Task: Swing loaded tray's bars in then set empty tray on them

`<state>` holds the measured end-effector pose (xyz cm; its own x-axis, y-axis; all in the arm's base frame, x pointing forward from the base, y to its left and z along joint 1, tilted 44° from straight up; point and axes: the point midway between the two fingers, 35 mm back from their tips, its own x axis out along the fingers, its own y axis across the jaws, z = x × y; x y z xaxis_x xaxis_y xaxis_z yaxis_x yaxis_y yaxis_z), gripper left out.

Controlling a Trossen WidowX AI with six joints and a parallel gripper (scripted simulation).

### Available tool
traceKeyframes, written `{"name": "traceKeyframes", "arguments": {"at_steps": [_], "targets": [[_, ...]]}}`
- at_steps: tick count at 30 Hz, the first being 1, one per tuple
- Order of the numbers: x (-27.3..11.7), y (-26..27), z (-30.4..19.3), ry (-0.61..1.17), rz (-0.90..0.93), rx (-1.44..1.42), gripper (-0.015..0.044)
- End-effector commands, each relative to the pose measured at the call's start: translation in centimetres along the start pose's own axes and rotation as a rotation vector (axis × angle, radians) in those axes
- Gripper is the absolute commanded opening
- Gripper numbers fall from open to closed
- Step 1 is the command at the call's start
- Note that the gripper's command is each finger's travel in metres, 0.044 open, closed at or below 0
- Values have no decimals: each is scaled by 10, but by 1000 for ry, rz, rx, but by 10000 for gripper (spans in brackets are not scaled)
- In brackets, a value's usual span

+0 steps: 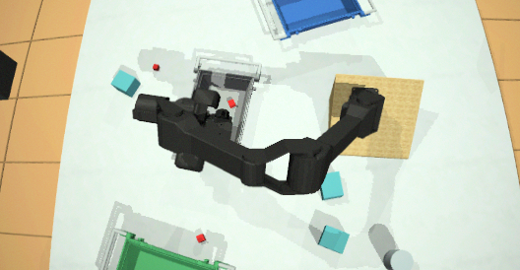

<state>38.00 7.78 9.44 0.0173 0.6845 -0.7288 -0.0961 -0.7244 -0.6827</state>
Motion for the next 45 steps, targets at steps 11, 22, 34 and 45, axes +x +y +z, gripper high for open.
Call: {"name": "traceKeyframes", "arguments": {"at_steps": [11,22,34,45], "targets": [[-7,45,-9,6,13,564,88],[-10,145,-16,26,11,1862,88],[-8,208,-8,20,2,2711,88],[-6,238,0,9,0,3134,88]]}}
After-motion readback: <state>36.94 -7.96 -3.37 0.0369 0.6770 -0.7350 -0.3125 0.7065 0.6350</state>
